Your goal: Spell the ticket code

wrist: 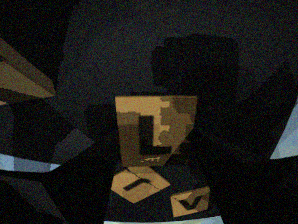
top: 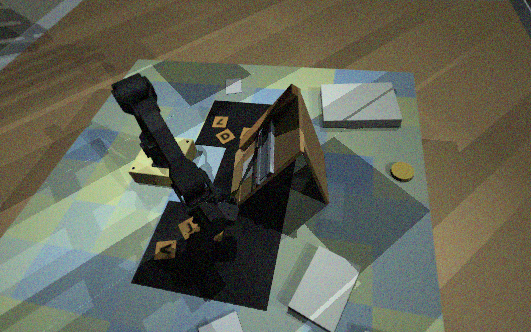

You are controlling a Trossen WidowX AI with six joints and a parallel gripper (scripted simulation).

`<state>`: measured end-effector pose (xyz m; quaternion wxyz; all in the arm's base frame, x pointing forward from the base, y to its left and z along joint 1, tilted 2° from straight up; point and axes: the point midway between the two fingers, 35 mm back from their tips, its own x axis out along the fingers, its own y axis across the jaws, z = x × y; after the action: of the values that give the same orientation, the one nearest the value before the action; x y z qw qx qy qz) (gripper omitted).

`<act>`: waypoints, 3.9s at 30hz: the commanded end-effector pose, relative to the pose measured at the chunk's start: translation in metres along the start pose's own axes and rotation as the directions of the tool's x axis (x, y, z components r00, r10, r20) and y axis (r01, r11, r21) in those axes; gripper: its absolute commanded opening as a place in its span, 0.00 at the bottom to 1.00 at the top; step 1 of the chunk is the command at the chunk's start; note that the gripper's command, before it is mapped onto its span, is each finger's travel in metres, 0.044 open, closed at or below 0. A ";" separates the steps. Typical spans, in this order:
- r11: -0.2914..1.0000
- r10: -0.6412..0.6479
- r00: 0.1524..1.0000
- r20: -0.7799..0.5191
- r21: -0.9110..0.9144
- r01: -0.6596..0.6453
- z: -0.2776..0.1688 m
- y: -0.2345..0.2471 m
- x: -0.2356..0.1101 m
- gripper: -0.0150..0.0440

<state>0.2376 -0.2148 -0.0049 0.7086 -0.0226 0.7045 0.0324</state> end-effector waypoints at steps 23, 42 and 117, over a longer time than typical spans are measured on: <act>1.000 -0.010 0.895 0.446 0.017 0.003 0.079 -0.006 -0.055 0.25; 0.996 0.067 0.628 0.775 -0.089 0.004 0.135 0.004 -0.132 0.25; 0.996 0.069 0.628 0.775 -0.089 0.001 0.132 0.036 -0.131 0.25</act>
<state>0.3656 -0.1711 0.1271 0.9404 -0.0231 0.3288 0.0841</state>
